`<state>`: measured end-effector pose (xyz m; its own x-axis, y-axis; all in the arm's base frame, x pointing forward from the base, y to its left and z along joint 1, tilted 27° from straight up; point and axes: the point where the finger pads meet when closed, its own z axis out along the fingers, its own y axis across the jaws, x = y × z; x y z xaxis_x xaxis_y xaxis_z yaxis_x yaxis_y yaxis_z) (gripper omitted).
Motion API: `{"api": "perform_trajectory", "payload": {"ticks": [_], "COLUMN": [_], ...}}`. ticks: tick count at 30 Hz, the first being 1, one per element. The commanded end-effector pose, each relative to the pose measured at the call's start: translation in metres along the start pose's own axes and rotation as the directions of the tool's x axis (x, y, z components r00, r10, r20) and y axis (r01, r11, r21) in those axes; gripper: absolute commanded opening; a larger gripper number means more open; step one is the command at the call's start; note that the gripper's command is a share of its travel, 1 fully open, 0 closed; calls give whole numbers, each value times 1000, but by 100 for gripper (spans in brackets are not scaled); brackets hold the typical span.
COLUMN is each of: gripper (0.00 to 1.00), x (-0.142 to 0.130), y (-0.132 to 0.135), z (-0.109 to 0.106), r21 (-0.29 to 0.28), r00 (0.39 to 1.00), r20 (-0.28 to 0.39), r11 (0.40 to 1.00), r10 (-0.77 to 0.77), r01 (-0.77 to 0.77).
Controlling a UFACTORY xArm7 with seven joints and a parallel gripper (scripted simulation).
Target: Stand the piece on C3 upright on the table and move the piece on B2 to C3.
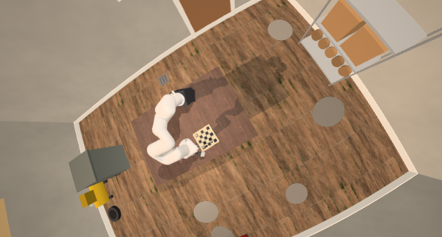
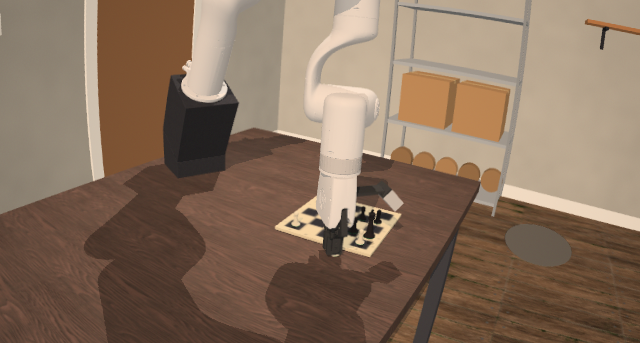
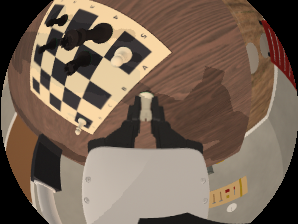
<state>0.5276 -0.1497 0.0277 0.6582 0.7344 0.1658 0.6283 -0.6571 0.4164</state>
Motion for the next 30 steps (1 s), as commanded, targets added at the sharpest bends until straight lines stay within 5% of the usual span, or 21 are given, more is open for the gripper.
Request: {"api": "perform_trajectory", "payload": {"ticks": [1,8,22,30], "gripper": [15,37,37,37], "x": [0,0,0,0], "y": [0,0,0,0], "z": [0,0,-2,-29], "r21": [-1,-1,-1,-1], "r00": [1000,1000,1000,1000], "r20": [0,0,0,0], "r11": [1000,1000,1000,1000], "r10": [1,1,1,1], "r01": [-1,-1,-1,-1]}}
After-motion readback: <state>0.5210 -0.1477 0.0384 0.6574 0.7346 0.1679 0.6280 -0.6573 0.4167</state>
